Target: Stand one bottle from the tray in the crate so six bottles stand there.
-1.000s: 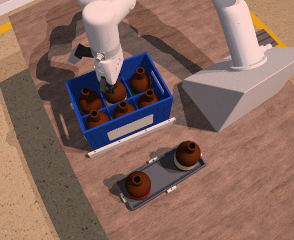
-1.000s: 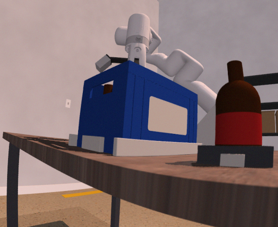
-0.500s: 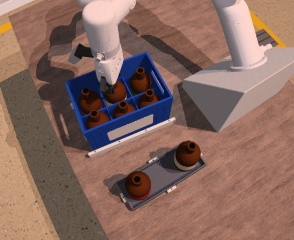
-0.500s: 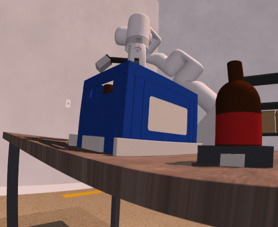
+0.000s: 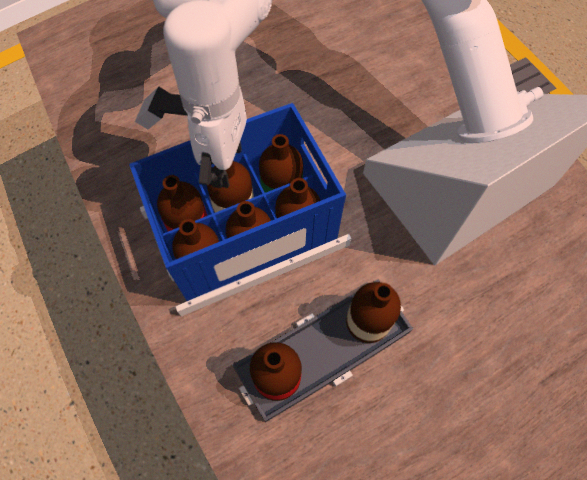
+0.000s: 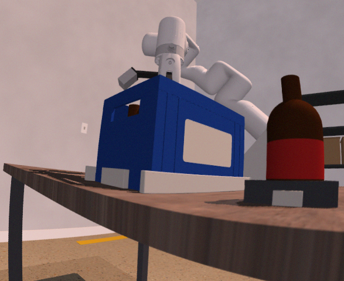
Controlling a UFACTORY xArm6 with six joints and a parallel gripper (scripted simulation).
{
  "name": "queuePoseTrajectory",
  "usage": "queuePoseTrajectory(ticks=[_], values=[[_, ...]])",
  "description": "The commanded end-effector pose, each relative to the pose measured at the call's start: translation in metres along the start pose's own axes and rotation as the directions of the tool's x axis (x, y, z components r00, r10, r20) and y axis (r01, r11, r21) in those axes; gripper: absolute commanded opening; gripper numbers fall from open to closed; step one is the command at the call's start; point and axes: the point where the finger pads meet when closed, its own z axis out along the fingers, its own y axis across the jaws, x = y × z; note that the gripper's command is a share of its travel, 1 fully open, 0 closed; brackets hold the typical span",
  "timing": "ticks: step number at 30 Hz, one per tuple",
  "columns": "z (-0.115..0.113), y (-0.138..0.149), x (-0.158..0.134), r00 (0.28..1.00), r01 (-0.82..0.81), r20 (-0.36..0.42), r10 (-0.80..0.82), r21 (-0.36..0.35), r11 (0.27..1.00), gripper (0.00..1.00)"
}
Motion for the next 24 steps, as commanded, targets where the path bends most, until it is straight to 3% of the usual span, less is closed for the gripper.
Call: queuePoseTrajectory(ticks=[1, 13, 24], values=[[-0.001, -0.001, 0.001, 1.000, -0.001, -0.002, 0.001, 0.002, 1.000, 0.65], [-0.006, -0.001, 0.001, 1.000, -0.001, -0.002, 0.001, 0.002, 1.000, 0.65], [-0.026, -0.001, 0.001, 1.000, -0.001, -0.002, 0.001, 0.002, 1.000, 0.65]])
